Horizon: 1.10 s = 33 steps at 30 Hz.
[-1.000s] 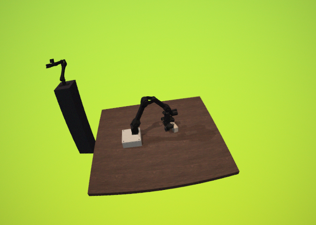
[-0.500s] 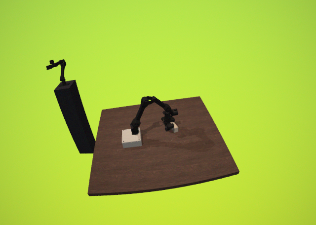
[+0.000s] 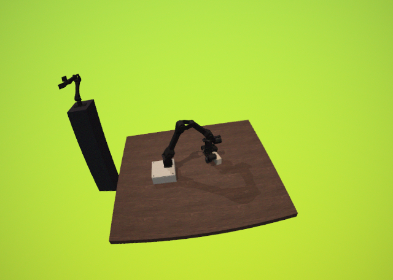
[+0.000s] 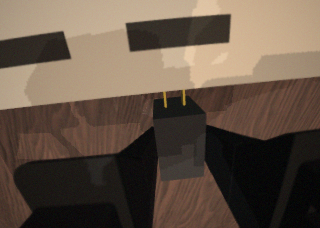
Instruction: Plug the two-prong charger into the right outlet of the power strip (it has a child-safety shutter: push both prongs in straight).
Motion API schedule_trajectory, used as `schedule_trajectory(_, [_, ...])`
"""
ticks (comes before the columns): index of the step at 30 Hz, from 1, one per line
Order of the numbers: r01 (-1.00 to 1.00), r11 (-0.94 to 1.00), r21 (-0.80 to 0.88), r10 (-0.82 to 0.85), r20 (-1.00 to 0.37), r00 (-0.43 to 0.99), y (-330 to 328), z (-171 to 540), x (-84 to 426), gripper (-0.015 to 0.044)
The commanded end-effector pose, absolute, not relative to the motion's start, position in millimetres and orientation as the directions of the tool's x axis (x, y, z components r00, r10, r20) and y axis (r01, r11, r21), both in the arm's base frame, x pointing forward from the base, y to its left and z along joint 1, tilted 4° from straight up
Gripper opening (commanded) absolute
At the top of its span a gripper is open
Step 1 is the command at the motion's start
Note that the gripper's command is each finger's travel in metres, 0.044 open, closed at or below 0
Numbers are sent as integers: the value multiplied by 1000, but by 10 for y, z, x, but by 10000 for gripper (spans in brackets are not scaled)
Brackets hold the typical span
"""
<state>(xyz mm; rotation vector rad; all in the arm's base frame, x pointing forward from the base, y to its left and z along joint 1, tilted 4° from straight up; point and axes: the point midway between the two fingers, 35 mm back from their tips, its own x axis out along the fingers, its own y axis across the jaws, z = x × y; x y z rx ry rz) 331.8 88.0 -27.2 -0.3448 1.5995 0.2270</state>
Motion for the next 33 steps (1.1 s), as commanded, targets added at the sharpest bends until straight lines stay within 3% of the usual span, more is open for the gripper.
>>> schedule_trajectory(1, [-350,935,-60,-78,-996,-37,888,-273,3320,0])
schedule_trajectory(33, [-350,935,-60,-77,-996,-36,928,-268,3425,0])
